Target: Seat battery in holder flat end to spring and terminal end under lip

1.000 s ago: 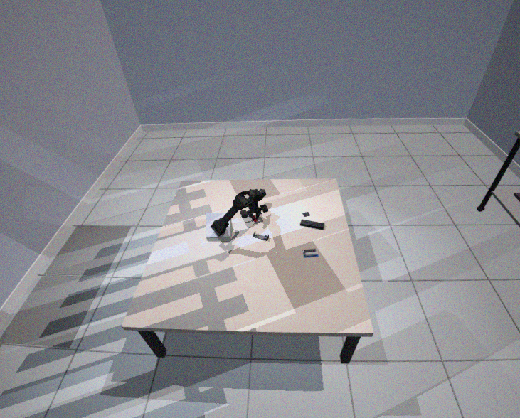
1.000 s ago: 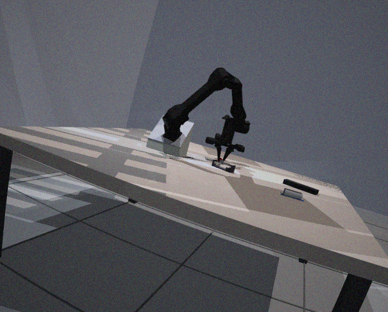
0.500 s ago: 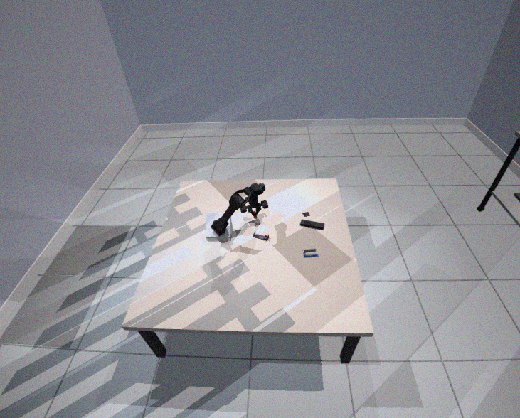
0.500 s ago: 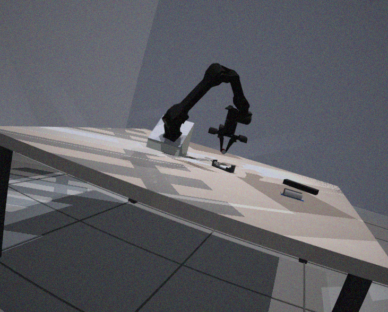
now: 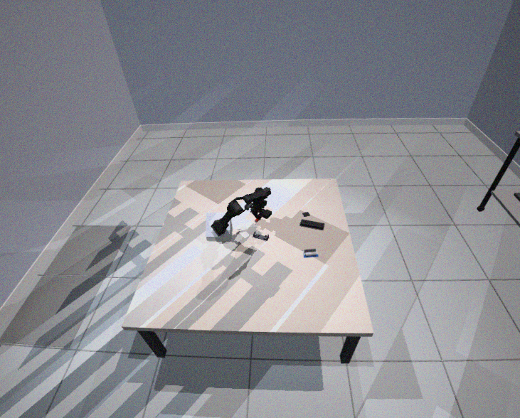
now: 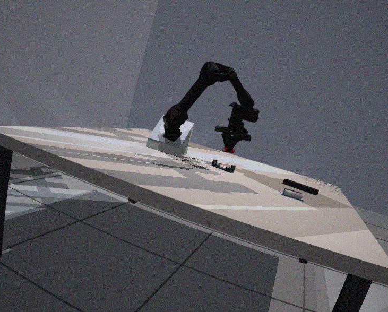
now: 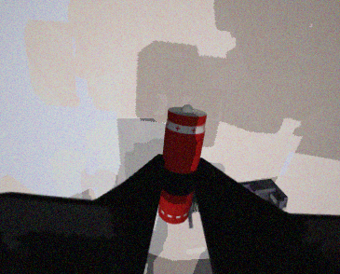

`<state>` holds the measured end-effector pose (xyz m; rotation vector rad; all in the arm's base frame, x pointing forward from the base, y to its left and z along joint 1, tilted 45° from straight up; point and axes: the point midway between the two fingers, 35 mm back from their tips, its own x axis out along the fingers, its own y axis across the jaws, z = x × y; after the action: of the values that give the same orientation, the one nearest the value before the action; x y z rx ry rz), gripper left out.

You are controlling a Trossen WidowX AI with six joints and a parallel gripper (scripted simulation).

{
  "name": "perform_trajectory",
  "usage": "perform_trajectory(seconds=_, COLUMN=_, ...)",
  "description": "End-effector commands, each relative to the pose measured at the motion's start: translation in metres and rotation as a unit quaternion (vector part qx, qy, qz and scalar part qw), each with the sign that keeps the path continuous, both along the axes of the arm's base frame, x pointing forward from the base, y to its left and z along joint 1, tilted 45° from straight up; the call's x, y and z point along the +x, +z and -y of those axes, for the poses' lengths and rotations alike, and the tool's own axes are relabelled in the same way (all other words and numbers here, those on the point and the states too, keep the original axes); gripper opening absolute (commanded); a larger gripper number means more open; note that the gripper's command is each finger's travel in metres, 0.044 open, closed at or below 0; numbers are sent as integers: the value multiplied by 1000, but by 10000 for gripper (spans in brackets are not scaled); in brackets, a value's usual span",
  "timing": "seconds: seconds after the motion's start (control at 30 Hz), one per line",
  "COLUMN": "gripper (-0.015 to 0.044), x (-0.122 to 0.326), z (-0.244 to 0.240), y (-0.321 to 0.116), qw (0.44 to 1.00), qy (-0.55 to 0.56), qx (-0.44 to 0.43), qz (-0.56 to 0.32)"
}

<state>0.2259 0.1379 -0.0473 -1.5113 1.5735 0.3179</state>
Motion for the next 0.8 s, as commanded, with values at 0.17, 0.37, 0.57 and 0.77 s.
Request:
perform_trajectory(seconds=0.17, gripper=63, x=16, z=23, y=34, qw=962, qy=-196, qx=42, qz=183)
perform_trajectory(seconds=0.37, gripper=63, x=25, z=40, y=55, qw=899, qy=-318, qx=68, qz=295)
perform_trajectory(seconds=0.57, gripper=63, x=31, z=59, y=76, qw=806, qy=-429, qx=93, qz=398)
perform_trajectory(seconds=0.77, gripper=63, x=32, z=64, y=81, qw=779, qy=-454, qx=99, qz=420)
